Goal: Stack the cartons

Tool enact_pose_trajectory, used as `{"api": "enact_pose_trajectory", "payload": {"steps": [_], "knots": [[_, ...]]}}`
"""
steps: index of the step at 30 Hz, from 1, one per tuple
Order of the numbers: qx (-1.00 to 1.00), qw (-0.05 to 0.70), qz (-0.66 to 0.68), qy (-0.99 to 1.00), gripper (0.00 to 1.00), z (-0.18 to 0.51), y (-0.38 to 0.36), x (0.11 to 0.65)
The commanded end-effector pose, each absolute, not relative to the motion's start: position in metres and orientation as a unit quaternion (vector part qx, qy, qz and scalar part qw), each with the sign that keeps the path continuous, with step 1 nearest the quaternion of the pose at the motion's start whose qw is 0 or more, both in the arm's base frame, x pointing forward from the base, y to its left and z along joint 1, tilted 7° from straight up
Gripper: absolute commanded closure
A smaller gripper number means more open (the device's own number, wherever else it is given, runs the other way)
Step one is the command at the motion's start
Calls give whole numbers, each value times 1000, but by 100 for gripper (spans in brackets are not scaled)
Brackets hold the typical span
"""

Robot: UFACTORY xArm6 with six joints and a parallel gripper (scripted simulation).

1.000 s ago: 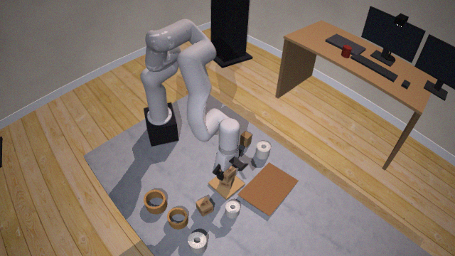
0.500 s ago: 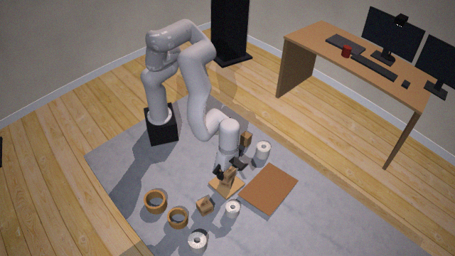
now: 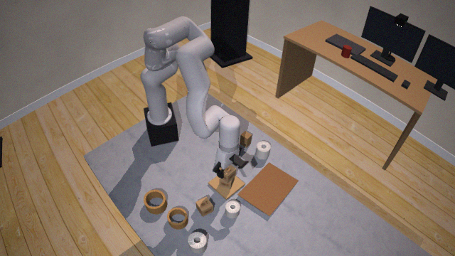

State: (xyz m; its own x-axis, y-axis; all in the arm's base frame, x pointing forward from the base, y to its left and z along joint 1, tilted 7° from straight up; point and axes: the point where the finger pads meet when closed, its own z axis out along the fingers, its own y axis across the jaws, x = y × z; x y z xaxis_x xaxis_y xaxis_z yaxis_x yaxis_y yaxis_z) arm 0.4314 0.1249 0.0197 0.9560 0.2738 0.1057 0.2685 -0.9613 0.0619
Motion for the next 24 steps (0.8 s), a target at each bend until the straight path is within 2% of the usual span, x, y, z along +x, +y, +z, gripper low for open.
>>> {"api": "enact_pose_trajectory", "payload": {"steps": [1, 24], "knots": [[989, 23, 58, 137, 0, 55, 126, 428], [989, 23, 58, 137, 0, 68, 127, 426]]}}
